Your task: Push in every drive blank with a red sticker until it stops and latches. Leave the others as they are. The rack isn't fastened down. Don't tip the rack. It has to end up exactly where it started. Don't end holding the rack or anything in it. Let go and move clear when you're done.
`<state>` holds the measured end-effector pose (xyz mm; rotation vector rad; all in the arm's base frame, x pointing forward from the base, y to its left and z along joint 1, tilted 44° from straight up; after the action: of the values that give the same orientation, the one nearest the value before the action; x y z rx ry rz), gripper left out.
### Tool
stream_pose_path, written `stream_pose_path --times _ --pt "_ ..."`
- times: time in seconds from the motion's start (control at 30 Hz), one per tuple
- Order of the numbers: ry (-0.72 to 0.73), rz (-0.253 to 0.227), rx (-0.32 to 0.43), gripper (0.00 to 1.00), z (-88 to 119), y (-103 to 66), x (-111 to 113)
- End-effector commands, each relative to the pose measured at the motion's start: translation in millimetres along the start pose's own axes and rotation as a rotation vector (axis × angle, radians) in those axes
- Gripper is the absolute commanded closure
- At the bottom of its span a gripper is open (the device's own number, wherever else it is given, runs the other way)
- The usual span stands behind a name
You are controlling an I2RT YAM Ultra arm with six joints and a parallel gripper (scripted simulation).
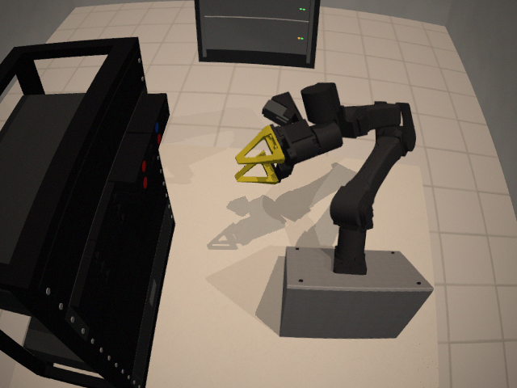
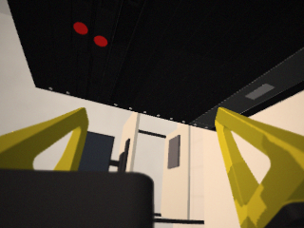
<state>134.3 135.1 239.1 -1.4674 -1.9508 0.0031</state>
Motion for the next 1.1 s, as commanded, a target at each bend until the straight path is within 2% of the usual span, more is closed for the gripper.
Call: stream_pose_path --times 0.0,0.43,0.5,0.87,1.07 --pt "0.074 0.003 -0.115 0.00 5.6 8.2 11.5" --pt "0.214 -0.031 -0.307 0.00 23.6 21.9 40.8" --pt "0.214 -0.031 -0.307 0.00 23.6 21.9 40.8" --pt "0.299 -0.050 -0.412 0.00 32.9 31.2 58.3" --pt "0.318 -0.055 -0.435 0.00 35.1 33.7 62.3"
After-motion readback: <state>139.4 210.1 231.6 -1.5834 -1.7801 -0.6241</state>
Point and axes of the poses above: the point where the finger pads meet when closed, its own y axis out along the fingers, its own x axis across the jaws, z = x × y, the point moved 10 cm from there along -y, back along the fingers, and after that the axes turned 7 degrees about y, right-handed, at the moved point
